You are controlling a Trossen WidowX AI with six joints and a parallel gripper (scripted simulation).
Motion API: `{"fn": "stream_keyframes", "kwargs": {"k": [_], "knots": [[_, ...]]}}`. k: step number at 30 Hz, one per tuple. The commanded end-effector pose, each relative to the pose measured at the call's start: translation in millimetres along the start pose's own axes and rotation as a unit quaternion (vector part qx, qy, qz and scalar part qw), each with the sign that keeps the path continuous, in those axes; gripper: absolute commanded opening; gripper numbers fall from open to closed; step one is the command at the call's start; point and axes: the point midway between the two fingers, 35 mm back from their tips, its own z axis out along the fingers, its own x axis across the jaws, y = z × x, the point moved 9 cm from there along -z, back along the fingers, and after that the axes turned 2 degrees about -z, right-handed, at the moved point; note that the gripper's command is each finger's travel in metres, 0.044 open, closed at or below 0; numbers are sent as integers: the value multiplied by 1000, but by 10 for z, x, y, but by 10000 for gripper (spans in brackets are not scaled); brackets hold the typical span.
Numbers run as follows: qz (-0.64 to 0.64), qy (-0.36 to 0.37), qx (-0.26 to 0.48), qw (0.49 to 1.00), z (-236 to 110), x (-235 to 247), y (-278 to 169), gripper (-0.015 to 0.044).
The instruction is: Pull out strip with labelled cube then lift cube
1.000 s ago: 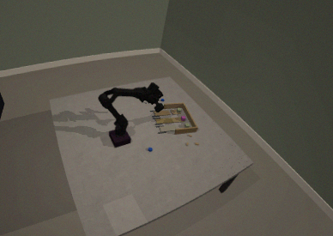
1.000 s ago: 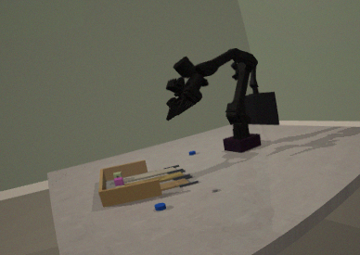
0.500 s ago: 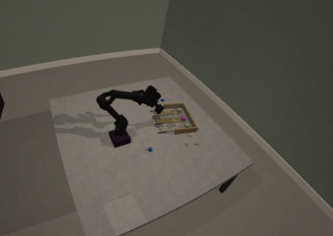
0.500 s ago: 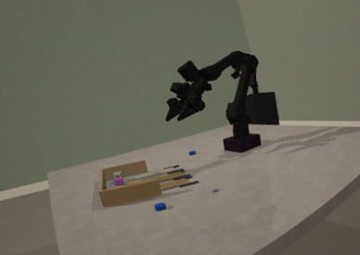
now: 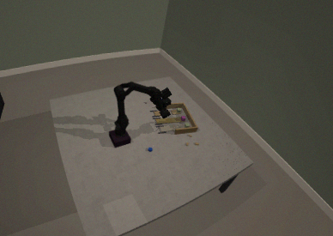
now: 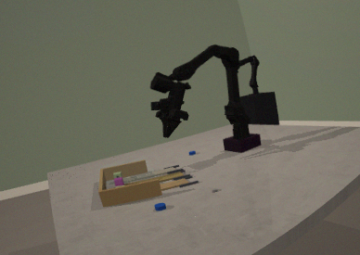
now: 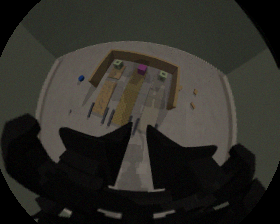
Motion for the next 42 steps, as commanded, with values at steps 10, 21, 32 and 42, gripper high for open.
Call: {"fn": "stream_keyframes", "kwargs": {"k": [10,21,32,42], "knots": [[81,-29,231,969,691,-321,305,0],[81,-29,231,969,789,-323,268,0],[81,-29,231,969,960,-316,203,0],[82,-29,231,969,1110,-313,136,0]]}}
